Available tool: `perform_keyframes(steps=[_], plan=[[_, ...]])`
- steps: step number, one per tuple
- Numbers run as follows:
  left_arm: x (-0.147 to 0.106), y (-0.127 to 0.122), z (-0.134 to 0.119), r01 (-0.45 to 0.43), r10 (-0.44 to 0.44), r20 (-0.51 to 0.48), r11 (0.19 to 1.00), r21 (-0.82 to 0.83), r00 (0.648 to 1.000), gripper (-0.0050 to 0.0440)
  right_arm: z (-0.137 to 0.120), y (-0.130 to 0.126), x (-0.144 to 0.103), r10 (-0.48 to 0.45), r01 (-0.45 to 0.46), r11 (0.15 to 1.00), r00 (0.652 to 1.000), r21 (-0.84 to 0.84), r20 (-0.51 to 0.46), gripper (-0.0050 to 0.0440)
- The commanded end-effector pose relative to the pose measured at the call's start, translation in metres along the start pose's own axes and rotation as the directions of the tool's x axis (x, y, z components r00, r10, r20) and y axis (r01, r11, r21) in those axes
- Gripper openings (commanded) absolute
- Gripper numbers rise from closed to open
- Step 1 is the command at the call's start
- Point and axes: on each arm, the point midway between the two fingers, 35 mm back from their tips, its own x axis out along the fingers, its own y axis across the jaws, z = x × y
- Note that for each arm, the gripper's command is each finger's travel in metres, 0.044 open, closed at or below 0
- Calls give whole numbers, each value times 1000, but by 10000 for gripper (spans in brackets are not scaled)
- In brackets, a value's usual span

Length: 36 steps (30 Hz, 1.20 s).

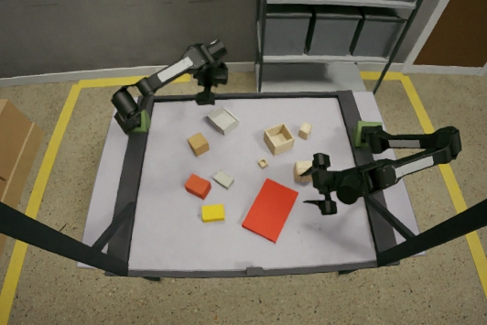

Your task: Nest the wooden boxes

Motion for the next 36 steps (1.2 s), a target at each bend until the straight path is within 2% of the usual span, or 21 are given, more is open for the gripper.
perform_keyframes(steps=[1,7,22,29,36], plan=[[-9,-17,-29,34,-33,-114,999,14,993,400,6,21,-3,62,-63,991,998,116,12,400],[-13,-31,-54,91,-86,-218,996,11,972,400,8,36,-6,112,-112,970,994,214,11,400],[-12,-31,-52,94,-90,-220,995,10,971,400,3,27,0,89,-83,985,996,153,-31,400],[-12,-31,-52,94,-90,-220,995,10,971,400,-14,4,16,40,-51,997,984,-60,-176,400],[-12,-31,-52,94,-90,-220,995,10,971,400,-39,-28,31,12,-128,950,925,-284,-379,400]])
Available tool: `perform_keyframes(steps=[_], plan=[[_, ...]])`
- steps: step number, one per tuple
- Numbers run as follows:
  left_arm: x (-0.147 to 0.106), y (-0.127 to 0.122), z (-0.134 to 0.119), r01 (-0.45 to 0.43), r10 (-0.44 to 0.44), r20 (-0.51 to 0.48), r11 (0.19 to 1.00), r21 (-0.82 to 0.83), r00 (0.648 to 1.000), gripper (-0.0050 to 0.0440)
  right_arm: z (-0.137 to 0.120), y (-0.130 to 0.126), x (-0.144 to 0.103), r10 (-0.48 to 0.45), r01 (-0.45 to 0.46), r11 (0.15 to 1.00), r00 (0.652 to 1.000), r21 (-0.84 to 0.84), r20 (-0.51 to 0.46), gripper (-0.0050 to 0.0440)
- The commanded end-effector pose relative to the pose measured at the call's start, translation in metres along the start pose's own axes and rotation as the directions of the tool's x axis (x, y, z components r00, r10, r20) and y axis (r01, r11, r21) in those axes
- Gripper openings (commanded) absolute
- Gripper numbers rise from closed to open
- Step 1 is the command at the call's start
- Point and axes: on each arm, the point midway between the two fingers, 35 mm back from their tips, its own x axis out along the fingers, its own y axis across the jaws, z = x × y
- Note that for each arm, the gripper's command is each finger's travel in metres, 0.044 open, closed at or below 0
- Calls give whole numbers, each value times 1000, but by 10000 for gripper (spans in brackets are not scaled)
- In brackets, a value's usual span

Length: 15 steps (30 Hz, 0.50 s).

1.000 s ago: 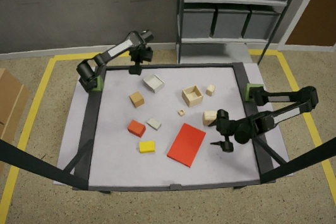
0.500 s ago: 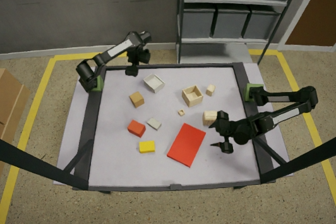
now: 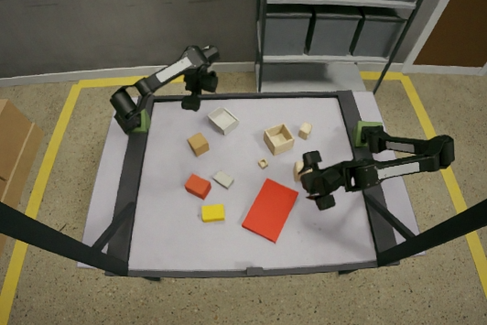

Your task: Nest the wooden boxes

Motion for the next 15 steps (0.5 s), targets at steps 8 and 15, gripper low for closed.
perform_keyframes(steps=[8,15], plan=[[-5,-2,1,-12,12,12,1000,12,1000,400,-26,-27,15,80,-146,951,968,-273,-238,400],[-5,-2,1,-12,12,12,1000,12,1000,400,-44,-40,19,184,-318,866,921,-387,-344,400]])
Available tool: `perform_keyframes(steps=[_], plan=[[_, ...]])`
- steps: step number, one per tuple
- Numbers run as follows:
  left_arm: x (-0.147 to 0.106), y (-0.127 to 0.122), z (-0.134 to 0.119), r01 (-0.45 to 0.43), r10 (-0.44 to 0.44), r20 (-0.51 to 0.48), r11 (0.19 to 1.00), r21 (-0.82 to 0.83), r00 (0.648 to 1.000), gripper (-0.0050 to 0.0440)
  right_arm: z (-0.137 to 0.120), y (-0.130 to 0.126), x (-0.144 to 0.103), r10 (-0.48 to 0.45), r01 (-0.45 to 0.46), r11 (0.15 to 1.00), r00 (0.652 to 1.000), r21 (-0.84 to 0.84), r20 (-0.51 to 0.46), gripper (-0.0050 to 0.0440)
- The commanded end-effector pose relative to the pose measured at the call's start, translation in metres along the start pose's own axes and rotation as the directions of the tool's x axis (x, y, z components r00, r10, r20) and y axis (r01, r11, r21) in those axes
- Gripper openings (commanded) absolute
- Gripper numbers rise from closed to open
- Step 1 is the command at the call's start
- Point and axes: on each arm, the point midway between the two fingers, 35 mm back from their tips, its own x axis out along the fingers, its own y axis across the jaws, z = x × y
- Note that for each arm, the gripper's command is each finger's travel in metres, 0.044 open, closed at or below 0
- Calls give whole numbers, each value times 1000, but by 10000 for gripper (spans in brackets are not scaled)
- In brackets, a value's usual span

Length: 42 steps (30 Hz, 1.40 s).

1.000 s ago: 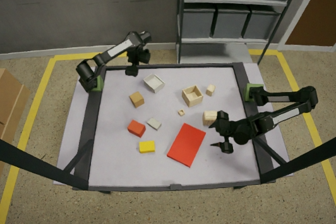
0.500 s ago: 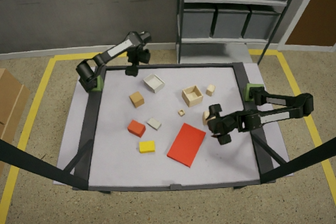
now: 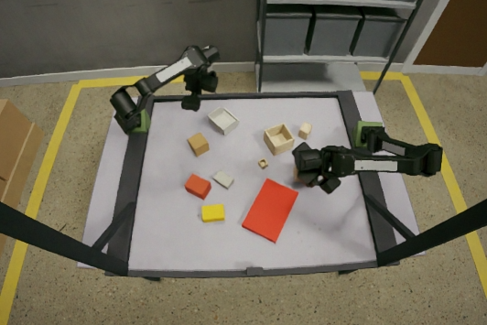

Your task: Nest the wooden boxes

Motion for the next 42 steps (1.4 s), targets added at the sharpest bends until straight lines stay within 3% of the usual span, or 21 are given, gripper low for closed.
perform_keyframes(steps=[1,4,12,19,21,27,36,42], plan=[[-5,-2,1,-12,12,12,1000,12,1000,400,-8,-3,2,90,-94,991,995,-97,-39,400],[-5,-2,1,-12,12,12,1000,12,1000,400,-10,-4,2,112,-116,986,993,-118,-42,400],[-5,-2,1,-12,12,12,1000,12,1000,400,-25,-9,2,294,-283,909,956,-306,-13,400],[-5,-2,1,-12,12,12,1000,12,1000,400,-28,-16,-4,399,-328,832,914,-448,73,400],[-5,-2,1,-12,12,12,1000,12,1000,400,-28,-16,-4,399,-328,832,914,-448,73,400],[-5,-2,1,-12,12,12,1000,12,1000,400,-28,-26,-11,465,-288,769,865,-571,189,400],[-5,-2,1,-12,12,12,1000,12,1000,400,-25,-42,-22,487,-148,724,802,-674,346,400],[-5,-2,1,-12,12,12,1000,12,1000,400,-24,-47,-24,483,-104,720,785,-686,388,400]])
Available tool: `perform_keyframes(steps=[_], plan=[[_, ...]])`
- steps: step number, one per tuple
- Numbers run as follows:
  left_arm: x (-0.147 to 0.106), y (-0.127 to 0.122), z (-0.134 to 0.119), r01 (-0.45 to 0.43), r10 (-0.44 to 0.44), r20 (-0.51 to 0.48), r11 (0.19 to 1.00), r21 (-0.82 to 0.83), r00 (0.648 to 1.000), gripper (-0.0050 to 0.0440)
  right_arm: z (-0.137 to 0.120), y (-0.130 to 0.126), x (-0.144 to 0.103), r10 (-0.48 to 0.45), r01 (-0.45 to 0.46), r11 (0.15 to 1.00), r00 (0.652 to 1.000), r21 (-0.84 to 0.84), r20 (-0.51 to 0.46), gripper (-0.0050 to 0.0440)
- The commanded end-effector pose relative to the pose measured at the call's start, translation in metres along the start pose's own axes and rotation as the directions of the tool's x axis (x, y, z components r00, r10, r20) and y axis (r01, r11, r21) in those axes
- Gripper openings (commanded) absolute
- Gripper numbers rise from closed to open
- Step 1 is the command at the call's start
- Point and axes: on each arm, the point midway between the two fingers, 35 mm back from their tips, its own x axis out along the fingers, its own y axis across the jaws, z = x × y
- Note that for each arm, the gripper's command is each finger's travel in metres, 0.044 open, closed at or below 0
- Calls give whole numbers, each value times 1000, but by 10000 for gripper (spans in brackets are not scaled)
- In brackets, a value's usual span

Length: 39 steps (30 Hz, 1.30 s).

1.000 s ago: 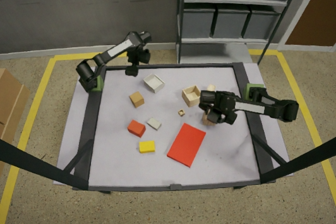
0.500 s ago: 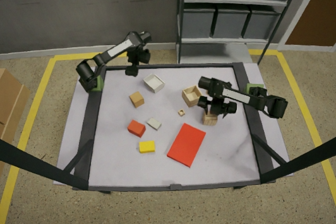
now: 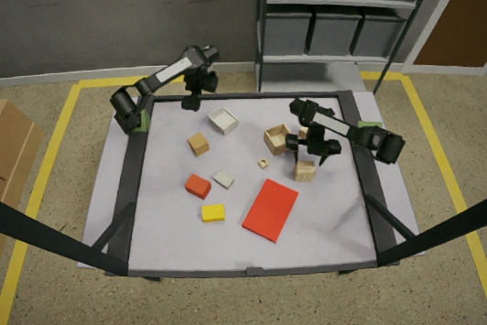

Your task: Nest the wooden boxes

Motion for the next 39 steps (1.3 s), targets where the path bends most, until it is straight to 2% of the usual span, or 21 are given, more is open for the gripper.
perform_keyframes(steps=[1,7,13,20,33,34,39], plan=[[-5,-2,1,-12,12,12,1000,12,1000,400,1,-5,-4,-14,15,999,999,-35,33,400],[-5,-2,1,-12,12,12,1000,12,1000,400,0,-5,-4,-16,17,999,999,-41,40,400],[-5,-2,1,-12,12,12,1000,12,1000,400,-7,-3,8,8,-7,999,999,-32,36,400],[-5,-2,1,-12,12,12,1000,12,1000,400,-29,-2,47,82,-81,995,997,-63,12,400],[-5,-2,1,-12,12,12,1000,12,1000,400,-33,-2,57,88,-87,994,996,-72,7,400],[-5,-2,1,-12,12,12,1000,12,1000,400,-33,-2,57,88,-88,994,996,-72,6,376],[-5,-2,1,-12,12,12,1000,12,1000,400,-32,-4,56,84,-83,993,996,-81,5,343]])
